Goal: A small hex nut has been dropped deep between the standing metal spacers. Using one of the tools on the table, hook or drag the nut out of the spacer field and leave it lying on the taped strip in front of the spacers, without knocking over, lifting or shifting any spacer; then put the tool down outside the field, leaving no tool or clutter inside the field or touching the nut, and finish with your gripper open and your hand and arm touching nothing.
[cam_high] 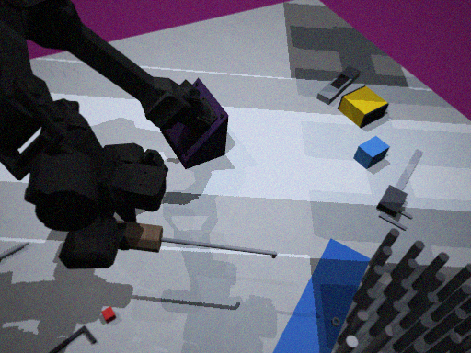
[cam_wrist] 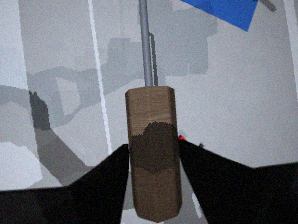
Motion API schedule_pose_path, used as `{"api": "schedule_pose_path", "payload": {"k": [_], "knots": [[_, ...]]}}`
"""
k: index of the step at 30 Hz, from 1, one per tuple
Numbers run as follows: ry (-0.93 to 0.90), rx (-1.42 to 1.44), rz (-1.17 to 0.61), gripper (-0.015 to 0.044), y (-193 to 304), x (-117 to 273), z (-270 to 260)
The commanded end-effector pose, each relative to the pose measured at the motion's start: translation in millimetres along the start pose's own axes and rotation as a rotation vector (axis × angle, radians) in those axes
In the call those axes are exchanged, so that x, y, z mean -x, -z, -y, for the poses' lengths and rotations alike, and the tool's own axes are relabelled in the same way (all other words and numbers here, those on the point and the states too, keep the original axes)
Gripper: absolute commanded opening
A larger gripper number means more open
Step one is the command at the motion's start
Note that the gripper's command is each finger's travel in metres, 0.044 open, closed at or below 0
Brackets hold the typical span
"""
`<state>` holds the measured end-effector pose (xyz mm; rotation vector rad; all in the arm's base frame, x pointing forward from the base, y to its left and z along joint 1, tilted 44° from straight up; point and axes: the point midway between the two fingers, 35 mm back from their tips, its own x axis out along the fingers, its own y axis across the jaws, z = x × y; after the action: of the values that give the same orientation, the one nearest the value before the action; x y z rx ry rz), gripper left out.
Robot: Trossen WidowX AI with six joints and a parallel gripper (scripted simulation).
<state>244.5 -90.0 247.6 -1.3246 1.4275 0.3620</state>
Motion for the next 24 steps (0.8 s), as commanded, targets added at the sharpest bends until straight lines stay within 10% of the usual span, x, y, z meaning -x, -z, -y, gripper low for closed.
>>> {"api": "schedule_pose_path", "payload": {"k": [1, 24], "knots": [[0.006, 0.038, 0.027, 0.0000, 14.4, 8.1, 5.3], [0.095, 0.303, 0.078, 0.0000, 105.5, 55.1, 14.1]]}}
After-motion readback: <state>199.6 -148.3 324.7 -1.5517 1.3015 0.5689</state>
